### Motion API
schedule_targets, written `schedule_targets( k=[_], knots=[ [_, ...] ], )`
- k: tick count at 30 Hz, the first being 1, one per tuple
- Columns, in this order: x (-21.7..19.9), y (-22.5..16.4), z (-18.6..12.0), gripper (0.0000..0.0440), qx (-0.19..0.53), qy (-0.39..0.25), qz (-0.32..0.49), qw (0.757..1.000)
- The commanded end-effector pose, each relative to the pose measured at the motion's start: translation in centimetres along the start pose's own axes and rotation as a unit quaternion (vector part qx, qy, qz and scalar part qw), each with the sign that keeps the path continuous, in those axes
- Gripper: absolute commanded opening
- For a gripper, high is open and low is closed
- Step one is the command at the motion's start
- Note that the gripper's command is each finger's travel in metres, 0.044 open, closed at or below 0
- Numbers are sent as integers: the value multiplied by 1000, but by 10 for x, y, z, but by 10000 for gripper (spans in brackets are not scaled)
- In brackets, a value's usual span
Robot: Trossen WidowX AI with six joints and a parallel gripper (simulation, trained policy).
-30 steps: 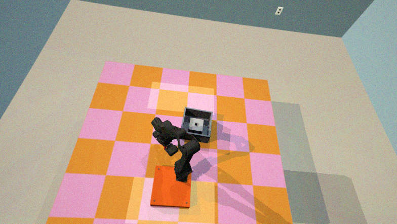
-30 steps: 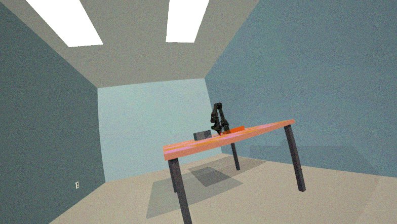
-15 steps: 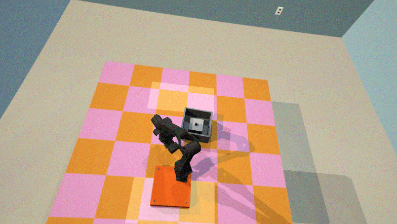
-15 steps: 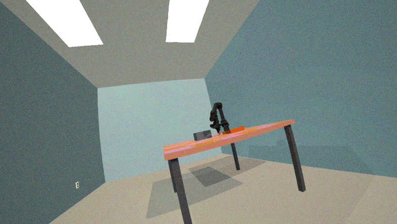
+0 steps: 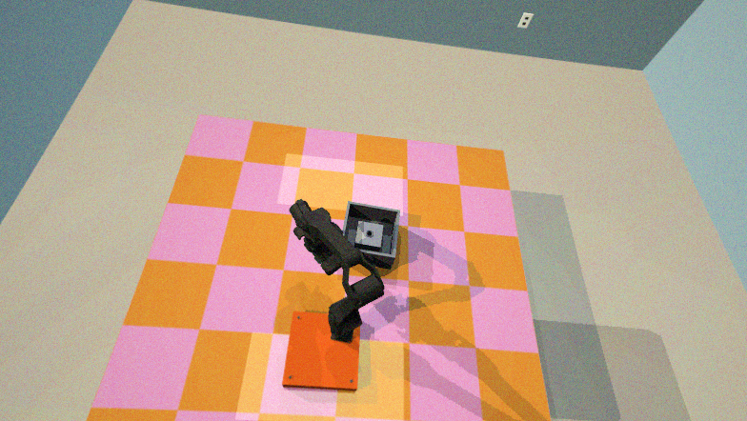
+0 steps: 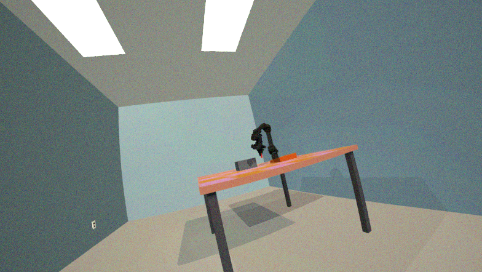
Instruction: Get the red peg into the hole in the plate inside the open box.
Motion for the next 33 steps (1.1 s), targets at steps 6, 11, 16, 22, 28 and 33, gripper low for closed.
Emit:
schedule_targets(
  k=[6,11,16,22,28,33],
  knots=[
    [-5,29,-19,0,-30,3,41,999],
    [-9,51,-23,0,-48,3,71,996],
    [-15,75,-24,0,-62,0,96,993],
    [-24,101,-20,0,-76,-6,118,990],
    [-34,127,-11,0,-83,-14,129,988],
    [-43,147,-1,0,-83,-19,129,988]
  ],
)
Point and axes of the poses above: the point midway between the two fingers, 35 mm back from their tips, its own z axis out along the fingers, its own x axis across the jaws, y = z × x, the point moved 3 cm from there along -z, back along the fingers, and after that the axes turned 15 degrees about -z, right-handed, at the moved point
